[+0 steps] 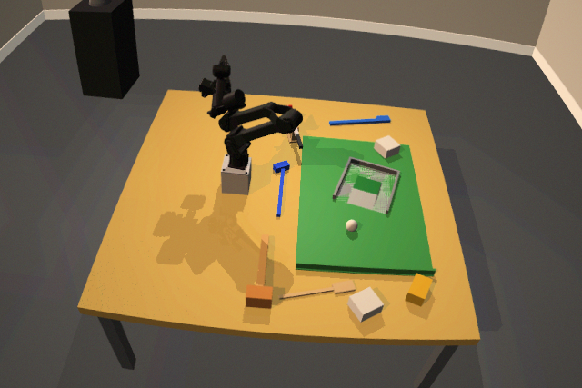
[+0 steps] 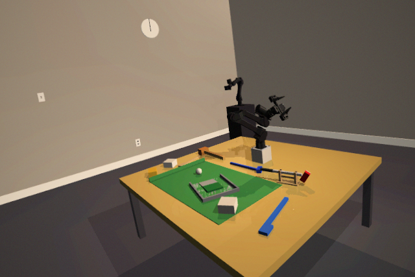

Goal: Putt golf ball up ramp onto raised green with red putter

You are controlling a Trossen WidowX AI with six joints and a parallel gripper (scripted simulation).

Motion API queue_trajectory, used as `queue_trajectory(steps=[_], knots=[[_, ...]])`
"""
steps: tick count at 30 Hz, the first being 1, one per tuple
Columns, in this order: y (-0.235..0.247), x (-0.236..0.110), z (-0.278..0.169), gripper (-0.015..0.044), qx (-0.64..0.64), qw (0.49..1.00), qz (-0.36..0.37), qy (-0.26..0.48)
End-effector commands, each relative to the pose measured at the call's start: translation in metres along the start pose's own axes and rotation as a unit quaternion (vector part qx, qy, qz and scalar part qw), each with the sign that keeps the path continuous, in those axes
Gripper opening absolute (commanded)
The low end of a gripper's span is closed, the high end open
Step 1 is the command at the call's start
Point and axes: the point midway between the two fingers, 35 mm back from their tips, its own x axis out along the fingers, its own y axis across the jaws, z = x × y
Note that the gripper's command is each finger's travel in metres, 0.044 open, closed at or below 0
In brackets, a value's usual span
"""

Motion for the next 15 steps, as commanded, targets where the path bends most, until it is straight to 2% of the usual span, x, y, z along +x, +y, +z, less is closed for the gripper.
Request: queue_trajectory(steps=[1,8,15], knots=[[0.000,0.001,0.001,0.0426,-0.003,1.000,0.000,0.000],[0.034,0.050,0.011,0.0440,-0.106,0.993,0.054,0.002],[0.101,0.096,-0.021,0.0440,-0.166,0.969,0.182,0.021]])
